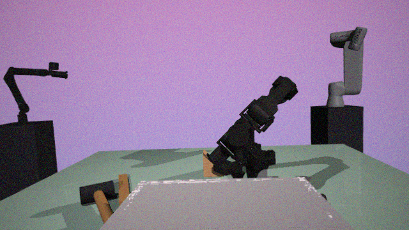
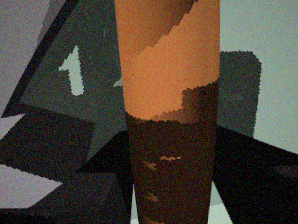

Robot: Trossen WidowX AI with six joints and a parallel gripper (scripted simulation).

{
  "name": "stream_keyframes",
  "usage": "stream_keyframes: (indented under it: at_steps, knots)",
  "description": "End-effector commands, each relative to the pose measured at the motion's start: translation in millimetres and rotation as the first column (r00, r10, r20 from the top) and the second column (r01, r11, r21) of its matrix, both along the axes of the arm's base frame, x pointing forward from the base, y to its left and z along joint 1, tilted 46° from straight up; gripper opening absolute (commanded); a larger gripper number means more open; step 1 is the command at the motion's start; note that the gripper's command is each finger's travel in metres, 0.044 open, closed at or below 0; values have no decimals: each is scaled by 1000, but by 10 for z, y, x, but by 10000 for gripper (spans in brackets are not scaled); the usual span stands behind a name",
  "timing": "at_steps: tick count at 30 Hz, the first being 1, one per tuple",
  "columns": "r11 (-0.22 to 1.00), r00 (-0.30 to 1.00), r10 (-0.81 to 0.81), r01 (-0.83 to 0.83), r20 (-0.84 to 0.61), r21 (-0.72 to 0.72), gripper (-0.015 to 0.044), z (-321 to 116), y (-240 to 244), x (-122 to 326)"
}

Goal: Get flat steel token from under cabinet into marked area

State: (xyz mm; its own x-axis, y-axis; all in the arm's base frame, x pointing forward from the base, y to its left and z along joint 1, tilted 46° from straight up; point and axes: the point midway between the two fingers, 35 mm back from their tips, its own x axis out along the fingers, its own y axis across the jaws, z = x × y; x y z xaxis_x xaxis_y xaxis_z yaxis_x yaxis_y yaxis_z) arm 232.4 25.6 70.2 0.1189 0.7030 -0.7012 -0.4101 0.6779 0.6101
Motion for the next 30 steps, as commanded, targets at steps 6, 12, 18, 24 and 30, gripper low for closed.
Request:
stream_keyframes:
  at_steps: [6,12,18,24,30]
  knots:
    - [1000,999,-30,31,-23,6,0,38,21,-9]
    - [998,996,-63,63,-56,10,0,39,22,-10]
    - [995,991,-95,97,-90,13,0,40,23,-11]
    - [991,984,-127,130,-123,15,0,41,24,-12]
    - [986,975,-159,164,-157,16,0,42,25,-13]
